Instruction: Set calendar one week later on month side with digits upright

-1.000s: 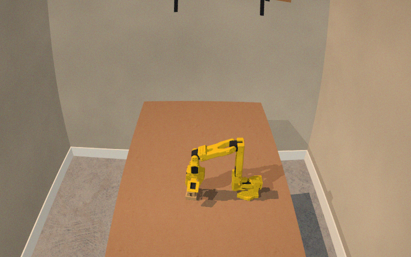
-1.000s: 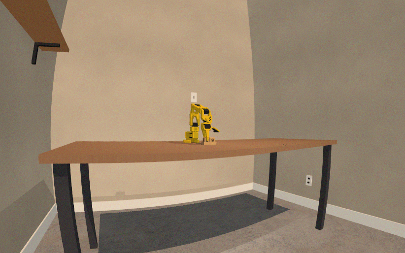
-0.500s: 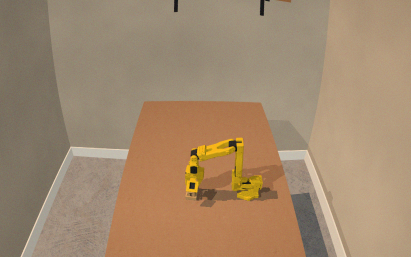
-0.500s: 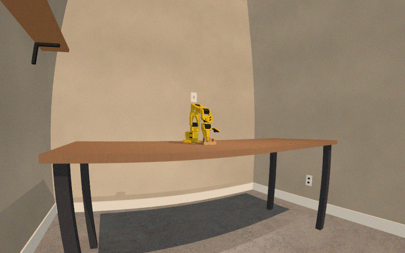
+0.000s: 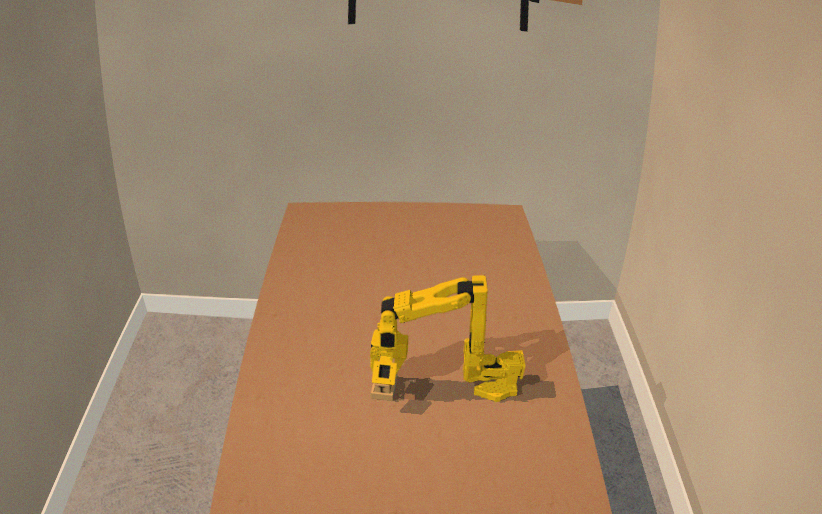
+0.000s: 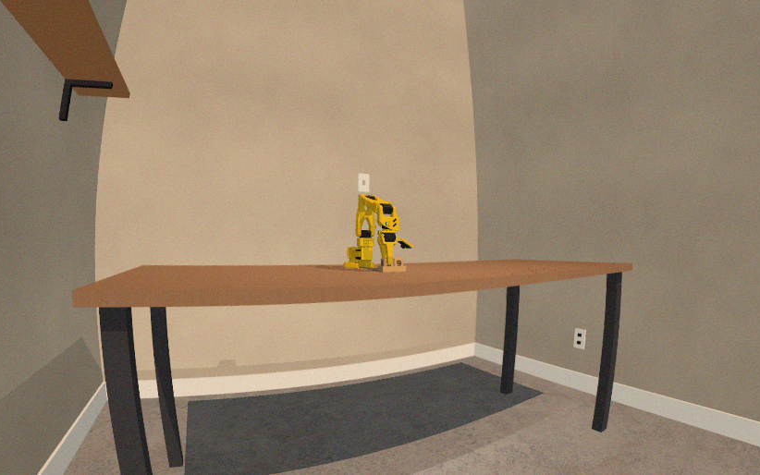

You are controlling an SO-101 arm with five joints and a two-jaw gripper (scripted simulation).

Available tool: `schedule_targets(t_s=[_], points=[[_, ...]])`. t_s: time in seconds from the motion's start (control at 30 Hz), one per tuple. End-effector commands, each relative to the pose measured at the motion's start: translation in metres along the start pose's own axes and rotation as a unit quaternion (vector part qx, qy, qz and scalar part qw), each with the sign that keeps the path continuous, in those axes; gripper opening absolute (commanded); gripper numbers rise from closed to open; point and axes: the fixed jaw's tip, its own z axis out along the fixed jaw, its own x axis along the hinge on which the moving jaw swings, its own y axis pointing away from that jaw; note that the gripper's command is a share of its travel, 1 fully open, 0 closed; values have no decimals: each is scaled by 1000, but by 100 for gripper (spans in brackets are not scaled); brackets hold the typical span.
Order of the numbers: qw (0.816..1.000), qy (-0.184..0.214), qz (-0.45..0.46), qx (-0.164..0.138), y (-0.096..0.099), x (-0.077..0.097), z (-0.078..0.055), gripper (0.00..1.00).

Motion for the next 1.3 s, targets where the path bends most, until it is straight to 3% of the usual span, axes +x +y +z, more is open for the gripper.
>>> schedule_targets(t_s=[0.0, 0.3, 0.93, 1.27], points=[[1000, -2, 7, 19, -7, 1, -6, 0], [1000, -2, 7, 19, -8, 1, -9, 0], [1000, -2, 7, 19, -8, 1, -52, 0], [1000, -2, 7, 19, -8, 1, -57, 0]])
